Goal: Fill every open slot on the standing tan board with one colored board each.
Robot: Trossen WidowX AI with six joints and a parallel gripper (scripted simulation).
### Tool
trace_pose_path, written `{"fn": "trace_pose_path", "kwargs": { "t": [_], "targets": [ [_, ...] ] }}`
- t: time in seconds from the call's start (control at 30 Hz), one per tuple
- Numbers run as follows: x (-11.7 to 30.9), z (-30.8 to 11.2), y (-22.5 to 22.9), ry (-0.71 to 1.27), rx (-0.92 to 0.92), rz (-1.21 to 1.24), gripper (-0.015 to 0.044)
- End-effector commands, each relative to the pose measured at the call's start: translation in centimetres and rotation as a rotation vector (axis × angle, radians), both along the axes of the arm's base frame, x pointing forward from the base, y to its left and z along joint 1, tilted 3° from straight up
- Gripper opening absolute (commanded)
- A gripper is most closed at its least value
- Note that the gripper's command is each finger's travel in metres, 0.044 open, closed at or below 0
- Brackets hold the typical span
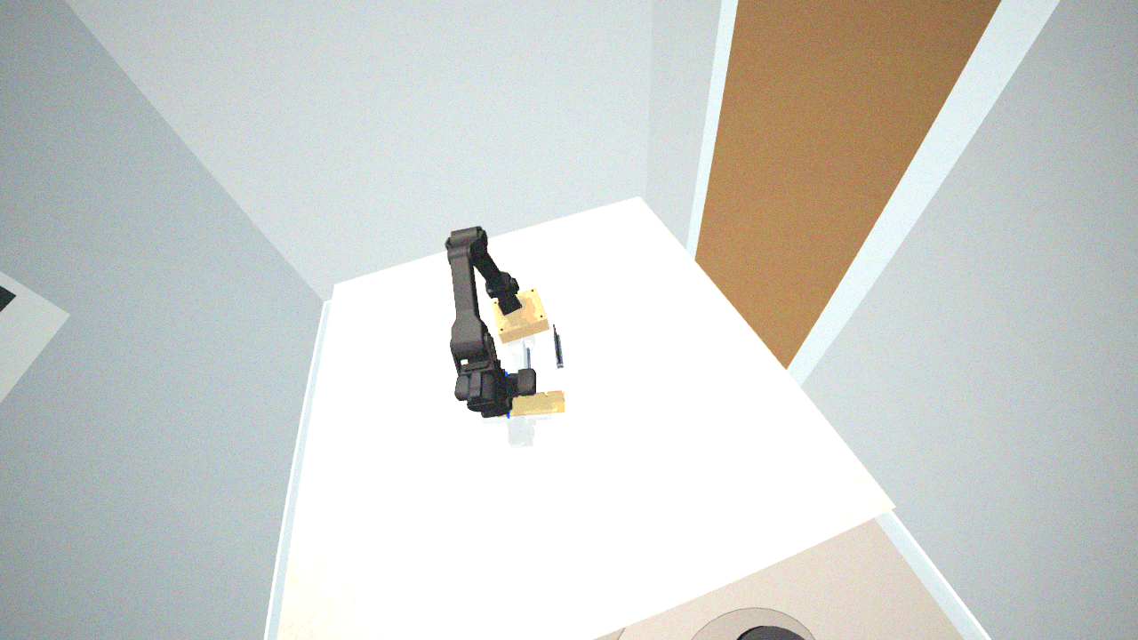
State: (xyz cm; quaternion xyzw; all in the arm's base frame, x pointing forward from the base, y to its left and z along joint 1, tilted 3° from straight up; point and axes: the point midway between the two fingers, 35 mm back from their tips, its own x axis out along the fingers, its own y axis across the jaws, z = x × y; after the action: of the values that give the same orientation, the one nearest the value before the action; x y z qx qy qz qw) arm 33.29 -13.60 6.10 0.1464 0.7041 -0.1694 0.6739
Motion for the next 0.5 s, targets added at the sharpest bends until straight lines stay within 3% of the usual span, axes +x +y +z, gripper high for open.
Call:
{"fn": "trace_pose_path", "kwargs": {
  "t": [0.0, 0.33, 0.47],
  "targets": [
    [0.3, 4.5, 0.0, -0.031, -0.007, -0.002, 0.0165],
    [1.0, 6.8, -0.1, -0.089, -0.029, 0.001, 0.0185],
    [-2.4, 8.2, 3.4, -0.072, -0.016, 0.019, 0.0185]
  ]
}}
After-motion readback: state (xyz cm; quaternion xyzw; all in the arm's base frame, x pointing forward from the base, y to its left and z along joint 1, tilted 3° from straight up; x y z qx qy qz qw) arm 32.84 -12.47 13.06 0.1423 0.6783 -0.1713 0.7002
